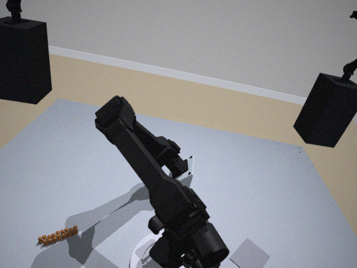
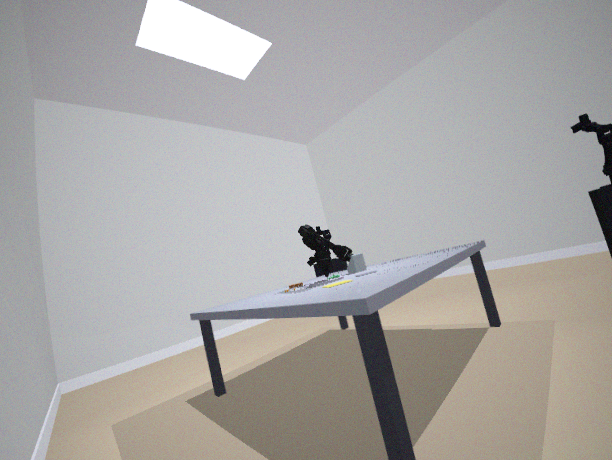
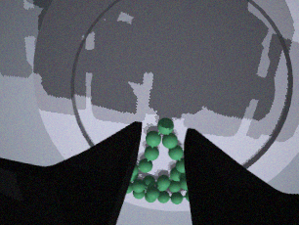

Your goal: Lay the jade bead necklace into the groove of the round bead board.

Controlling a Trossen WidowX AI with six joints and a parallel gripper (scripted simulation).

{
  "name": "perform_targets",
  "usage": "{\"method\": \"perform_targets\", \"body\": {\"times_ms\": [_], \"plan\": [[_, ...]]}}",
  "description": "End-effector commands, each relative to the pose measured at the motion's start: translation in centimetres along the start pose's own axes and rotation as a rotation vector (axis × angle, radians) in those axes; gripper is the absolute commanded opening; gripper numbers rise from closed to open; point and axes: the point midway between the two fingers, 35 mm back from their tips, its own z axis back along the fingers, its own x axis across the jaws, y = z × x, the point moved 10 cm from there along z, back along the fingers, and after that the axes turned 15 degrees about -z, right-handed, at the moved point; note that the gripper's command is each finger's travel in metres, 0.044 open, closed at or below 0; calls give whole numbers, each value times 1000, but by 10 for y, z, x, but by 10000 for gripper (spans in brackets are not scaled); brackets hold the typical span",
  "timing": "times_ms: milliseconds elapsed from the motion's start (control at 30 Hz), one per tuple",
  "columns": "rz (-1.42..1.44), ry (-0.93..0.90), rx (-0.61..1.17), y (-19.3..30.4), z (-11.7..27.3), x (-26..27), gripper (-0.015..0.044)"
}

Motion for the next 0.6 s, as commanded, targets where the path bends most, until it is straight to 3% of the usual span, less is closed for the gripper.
{"method": "perform_targets", "body": {"times_ms": [0, 233, 400, 567], "plan": [[8, 3, -5, 1, -7, -1, 120], [9, 5, -5, 2, -14, -1, 120], [2, 4, -1, 0, -12, -1, 0], [2, 4, -1, 0, -12, -1, 0]]}}
